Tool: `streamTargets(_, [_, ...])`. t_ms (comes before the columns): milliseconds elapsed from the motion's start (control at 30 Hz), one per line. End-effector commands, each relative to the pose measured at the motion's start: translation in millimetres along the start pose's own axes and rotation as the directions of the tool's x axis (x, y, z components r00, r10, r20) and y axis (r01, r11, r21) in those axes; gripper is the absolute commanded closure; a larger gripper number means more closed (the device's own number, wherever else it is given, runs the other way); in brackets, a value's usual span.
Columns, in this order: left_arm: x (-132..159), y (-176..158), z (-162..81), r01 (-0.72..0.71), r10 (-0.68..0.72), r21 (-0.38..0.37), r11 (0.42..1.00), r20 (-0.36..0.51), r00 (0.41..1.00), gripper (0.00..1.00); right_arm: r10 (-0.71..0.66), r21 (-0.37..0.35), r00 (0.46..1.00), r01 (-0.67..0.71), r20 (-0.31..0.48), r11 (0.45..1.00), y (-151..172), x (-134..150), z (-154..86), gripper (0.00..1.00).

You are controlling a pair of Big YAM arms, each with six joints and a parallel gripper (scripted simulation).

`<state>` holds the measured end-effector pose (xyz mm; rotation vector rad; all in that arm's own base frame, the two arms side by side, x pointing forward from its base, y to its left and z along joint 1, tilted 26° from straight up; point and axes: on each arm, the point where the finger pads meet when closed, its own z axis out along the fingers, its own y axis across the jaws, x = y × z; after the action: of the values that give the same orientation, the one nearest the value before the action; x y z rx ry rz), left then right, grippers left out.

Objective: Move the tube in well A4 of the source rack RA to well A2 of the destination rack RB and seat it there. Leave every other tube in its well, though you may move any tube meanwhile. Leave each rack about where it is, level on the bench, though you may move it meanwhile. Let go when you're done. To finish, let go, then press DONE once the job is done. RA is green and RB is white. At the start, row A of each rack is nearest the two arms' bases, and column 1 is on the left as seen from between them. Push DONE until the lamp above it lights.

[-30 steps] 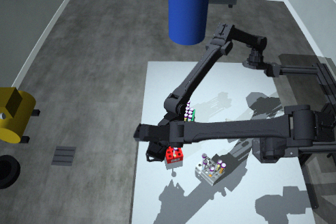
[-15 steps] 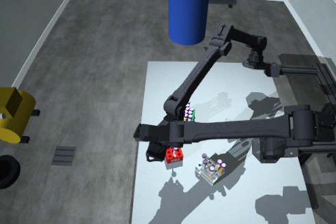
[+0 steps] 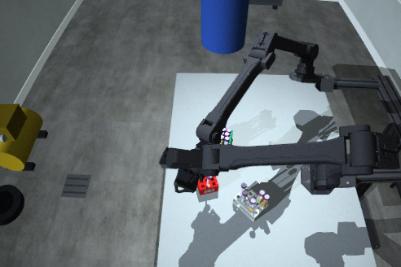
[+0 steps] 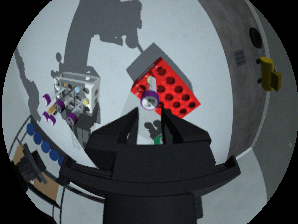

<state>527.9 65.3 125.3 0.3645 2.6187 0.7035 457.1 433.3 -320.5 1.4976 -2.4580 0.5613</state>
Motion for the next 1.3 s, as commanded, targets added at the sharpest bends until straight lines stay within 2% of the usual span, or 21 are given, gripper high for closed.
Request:
streamTargets(0, [-15, 8, -8, 0.013, -0.013, -0.011, 1.0, 0.031, 0.999, 0.7, 0.006, 0.005, 1.0, -0.006, 0.018, 1.0, -6, -12, 1, 0.7])
streamTargets(633, [-15, 8, -8, 0.013, -0.013, -0.011, 1.0, 0.031, 0.999, 0.7, 0.017, 0.006, 0.999, -0.017, 0.033, 1.0, -13, -15, 9, 0.7])
streamTargets(867, [-15, 8, -8, 0.013, -0.013, -0.011, 1.0, 0.031, 0.999, 0.7, -0.001, -0.006, 1.0, 0.001, -0.02, 1.0, -2, 5, 32, 0.7])
streamTargets(1267, [-15, 8, -8, 0.013, -0.013, -0.011, 1.0, 0.031, 0.999, 0.7, 0.001, -0.004, 1.0, -0.001, -0.014, 1.0, -3, 3, 34, 0.7])
